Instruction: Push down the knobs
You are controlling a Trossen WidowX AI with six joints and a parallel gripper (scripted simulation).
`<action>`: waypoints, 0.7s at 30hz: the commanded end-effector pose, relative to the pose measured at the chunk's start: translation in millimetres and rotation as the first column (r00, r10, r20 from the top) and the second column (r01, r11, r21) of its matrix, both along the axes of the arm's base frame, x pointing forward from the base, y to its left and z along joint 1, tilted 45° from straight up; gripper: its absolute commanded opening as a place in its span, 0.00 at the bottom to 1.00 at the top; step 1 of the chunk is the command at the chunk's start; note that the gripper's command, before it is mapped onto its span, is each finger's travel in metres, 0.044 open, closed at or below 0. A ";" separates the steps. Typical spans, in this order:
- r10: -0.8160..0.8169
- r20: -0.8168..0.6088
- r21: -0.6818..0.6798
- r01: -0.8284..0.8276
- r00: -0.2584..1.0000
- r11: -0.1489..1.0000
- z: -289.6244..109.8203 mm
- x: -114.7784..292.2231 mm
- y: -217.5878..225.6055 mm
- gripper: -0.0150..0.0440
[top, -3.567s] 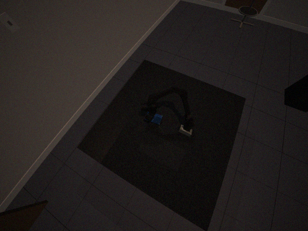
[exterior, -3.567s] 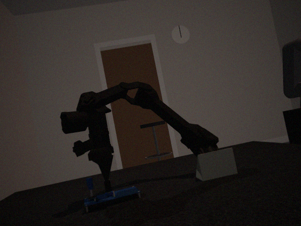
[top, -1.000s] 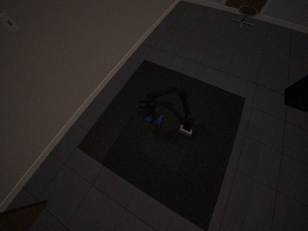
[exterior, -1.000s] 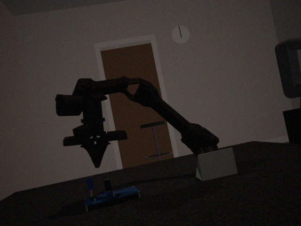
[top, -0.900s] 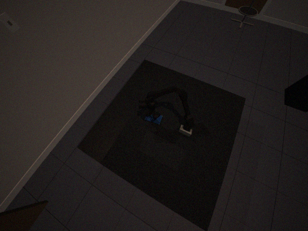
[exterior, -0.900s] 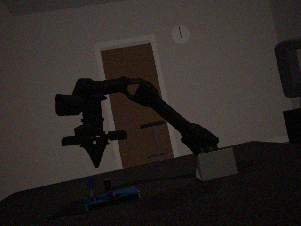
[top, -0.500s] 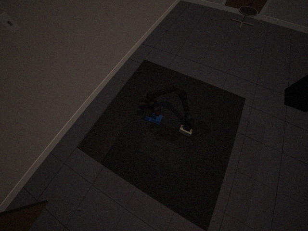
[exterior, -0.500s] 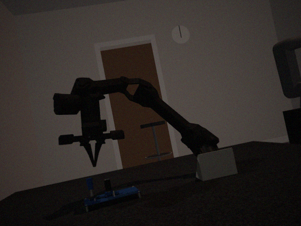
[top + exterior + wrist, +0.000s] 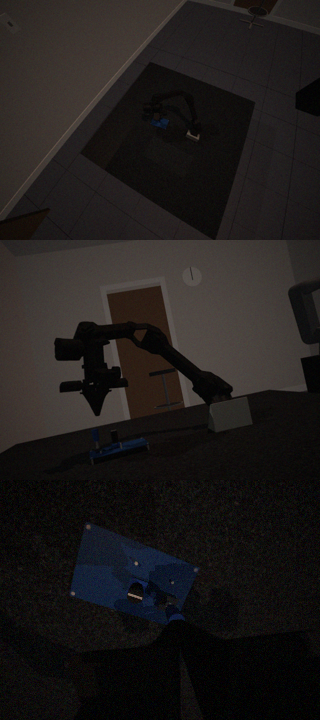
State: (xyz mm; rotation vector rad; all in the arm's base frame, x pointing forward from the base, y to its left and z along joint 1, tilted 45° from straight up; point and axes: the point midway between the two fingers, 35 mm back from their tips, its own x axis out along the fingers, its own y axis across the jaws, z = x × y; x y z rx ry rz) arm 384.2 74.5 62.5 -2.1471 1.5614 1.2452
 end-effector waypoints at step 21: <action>0.517 -0.517 0.077 -0.564 0.683 0.822 11.4 12.7 -0.7 0.25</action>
